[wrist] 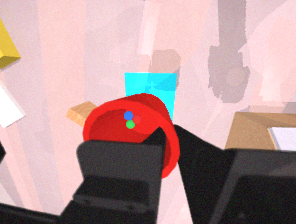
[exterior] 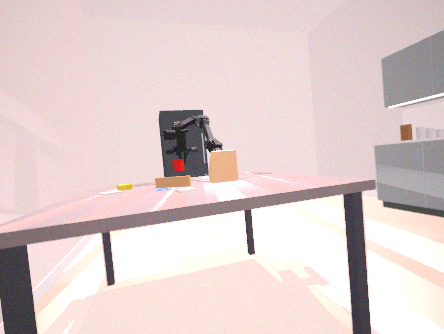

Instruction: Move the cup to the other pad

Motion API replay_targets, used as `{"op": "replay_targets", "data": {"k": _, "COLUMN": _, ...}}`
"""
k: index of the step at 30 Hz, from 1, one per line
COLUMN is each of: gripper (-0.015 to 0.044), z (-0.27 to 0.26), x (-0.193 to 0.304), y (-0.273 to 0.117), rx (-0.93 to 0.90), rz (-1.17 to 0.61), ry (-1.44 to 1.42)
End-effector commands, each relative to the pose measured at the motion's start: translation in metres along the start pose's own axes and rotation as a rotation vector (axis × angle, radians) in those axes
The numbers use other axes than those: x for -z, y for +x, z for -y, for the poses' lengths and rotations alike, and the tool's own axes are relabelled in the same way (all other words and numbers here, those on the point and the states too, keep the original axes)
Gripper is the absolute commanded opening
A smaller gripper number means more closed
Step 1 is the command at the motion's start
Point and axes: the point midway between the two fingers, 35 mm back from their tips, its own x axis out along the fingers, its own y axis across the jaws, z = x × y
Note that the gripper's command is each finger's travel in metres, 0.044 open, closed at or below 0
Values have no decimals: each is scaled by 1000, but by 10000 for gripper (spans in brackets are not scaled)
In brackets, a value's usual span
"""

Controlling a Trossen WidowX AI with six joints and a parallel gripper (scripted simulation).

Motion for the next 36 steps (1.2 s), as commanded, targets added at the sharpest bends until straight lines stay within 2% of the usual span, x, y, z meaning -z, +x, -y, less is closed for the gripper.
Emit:
{"op": "replay_targets", "data": {"k": 1, "gripper": 0, "z": 2, "x": -1, "y": 5, "rx": 1, "rz": 3, "ry": -3}}
{"op": "replay_targets", "data": {"k": 36, "gripper": 0, "z": 1, "x": -2, "y": 46, "rx": 0, "rz": 3, "ry": -3}}
